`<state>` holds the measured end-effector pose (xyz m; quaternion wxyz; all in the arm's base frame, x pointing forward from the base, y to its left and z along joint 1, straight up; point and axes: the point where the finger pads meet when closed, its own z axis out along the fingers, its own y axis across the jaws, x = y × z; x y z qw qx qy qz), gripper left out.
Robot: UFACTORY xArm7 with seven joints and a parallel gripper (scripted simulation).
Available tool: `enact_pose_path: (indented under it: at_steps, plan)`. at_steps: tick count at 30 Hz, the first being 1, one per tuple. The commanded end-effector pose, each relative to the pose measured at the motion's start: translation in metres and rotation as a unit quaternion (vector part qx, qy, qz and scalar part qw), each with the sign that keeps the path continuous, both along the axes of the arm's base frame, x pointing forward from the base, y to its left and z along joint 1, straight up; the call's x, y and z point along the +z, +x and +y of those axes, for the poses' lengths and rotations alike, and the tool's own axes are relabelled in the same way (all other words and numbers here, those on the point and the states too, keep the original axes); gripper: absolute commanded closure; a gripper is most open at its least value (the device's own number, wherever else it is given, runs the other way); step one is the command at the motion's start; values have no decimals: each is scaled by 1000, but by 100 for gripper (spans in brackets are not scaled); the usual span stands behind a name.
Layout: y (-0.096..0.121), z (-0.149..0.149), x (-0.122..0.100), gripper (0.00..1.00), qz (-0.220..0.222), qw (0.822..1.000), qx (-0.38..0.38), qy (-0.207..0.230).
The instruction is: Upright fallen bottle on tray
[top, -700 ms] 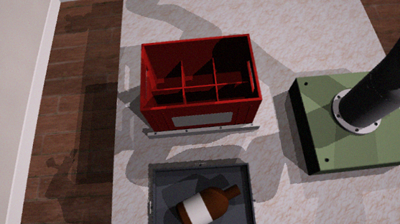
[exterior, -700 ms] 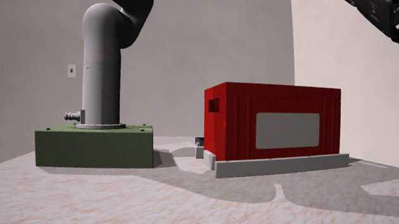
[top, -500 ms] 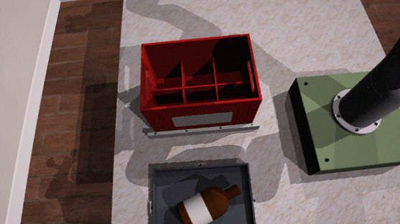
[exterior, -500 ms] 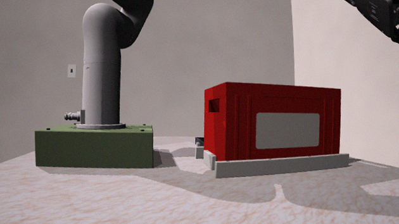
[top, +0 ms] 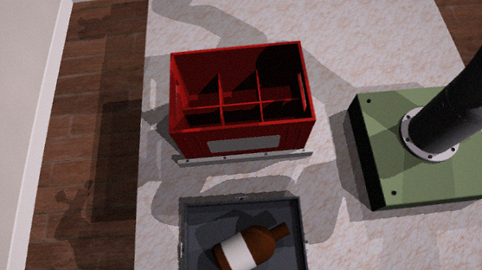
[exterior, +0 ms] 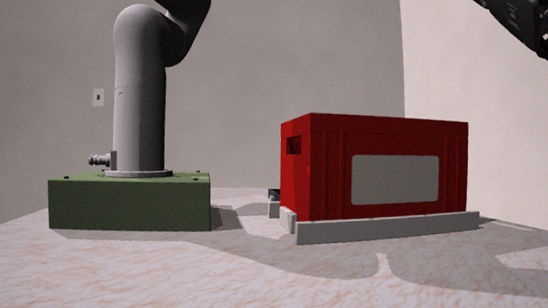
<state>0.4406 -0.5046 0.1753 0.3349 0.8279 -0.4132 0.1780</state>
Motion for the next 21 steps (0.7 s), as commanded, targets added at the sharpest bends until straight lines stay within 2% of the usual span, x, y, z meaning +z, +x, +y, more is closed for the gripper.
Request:
enact_pose_path:
  at_steps: [1, 3, 5, 8, 9, 10, 11, 13, 14, 21]
  plan:
    - [8, 15, 9, 0, 2, 1000, 8, 7]
    - [16, 40, 17, 0, 11, 999, 21, 22]
    - [26, 81, 28, 0, 25, 998, 43, 47]
    - [32, 122, 34, 0, 44, 992, 79, 85]
    - [35, 137, 39, 0, 44, 992, 79, 85]
    - [35, 137, 39, 0, 44, 992, 79, 85]
    - [37, 168, 43, 0, 56, 987, 102, 108]
    - [37, 168, 43, 0, 56, 987, 102, 108]
    - [37, 209, 49, 0, 70, 980, 130, 134]
    - [37, 209, 49, 0, 70, 980, 130, 134]
